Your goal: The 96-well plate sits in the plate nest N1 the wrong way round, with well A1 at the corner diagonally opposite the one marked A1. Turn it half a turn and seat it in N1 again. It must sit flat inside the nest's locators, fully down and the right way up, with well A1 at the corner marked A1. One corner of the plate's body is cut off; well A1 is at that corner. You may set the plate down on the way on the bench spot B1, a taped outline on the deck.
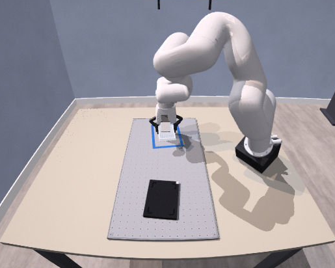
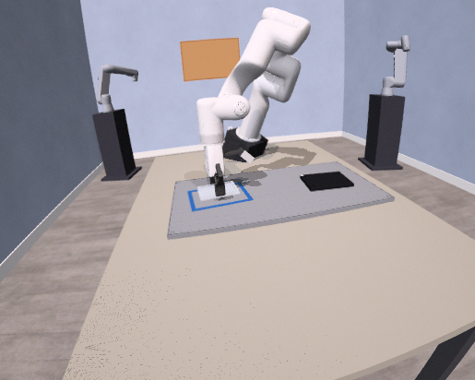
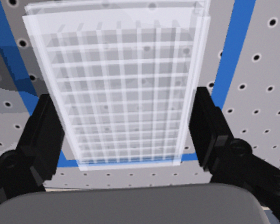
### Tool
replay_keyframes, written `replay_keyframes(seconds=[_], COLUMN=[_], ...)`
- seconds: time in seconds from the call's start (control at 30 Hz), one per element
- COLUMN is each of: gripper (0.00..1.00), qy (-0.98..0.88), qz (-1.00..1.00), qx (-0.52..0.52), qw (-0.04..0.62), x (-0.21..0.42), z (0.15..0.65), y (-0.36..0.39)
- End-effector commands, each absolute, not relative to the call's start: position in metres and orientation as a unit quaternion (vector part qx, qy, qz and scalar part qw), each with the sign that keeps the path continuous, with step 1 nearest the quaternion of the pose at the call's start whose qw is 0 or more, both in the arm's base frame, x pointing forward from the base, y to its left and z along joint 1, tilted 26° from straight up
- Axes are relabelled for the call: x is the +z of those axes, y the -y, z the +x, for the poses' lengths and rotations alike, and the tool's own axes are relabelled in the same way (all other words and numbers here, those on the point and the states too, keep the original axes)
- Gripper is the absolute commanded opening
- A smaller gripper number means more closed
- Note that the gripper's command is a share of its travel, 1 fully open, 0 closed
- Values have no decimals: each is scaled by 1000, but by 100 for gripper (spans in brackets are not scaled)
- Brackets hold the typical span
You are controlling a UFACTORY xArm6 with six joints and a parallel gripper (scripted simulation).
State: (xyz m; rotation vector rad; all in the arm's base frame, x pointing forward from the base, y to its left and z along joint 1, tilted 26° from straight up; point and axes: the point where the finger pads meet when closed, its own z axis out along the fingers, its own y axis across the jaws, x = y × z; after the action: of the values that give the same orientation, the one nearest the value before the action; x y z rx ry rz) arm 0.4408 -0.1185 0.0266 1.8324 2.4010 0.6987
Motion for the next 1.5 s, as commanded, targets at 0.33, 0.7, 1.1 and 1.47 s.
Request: replay_keyframes(seconds=[0.33,0.7,1.1,1.47], gripper=[0,0,0,0], qy=[-774,-774,-774,-774], qz=[591,591,591,591], qx=[226,226,226,226], qw=[22,22,22,22], x=[27,25,24,22], z=[442,443,443,444], y=[119,118,118,117])
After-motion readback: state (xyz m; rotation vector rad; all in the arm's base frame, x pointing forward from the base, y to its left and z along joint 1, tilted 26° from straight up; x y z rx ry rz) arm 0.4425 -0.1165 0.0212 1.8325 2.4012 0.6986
